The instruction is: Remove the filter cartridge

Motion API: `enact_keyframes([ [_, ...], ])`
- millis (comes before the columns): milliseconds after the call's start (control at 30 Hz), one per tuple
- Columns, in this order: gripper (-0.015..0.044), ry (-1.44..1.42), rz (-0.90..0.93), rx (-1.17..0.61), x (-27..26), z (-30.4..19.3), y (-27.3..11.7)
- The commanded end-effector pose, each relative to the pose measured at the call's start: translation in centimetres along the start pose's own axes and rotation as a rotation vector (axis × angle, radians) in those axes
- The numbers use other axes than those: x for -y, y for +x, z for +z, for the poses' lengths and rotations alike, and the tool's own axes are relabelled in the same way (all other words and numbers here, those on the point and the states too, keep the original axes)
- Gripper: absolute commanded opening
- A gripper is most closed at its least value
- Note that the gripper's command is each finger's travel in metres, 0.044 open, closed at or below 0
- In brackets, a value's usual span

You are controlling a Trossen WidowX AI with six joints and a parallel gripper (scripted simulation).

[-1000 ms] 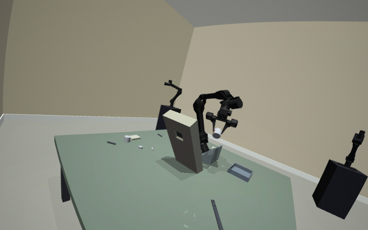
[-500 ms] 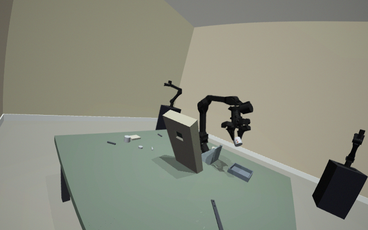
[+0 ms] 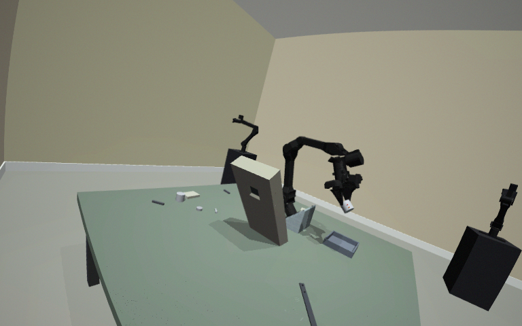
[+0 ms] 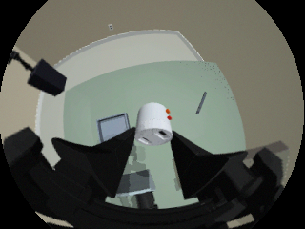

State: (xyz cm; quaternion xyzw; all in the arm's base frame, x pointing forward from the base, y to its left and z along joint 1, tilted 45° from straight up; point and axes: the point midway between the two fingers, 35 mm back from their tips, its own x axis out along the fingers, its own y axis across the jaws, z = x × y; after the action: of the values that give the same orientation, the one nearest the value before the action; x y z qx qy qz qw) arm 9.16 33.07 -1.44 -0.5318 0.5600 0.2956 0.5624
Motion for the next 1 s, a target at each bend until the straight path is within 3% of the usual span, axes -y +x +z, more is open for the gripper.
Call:
enact_keyframes([
  [0,0.0000,-0.072,0.040,0.003,-2.5,-0.7,1.2],
  [633,0.0000,-0.408,0.235,0.001,-12.2,-7.3,7.4],
  [967,0.0000,-0.505,0.291,-0.004,-14.2,-9.9,9.0],
])
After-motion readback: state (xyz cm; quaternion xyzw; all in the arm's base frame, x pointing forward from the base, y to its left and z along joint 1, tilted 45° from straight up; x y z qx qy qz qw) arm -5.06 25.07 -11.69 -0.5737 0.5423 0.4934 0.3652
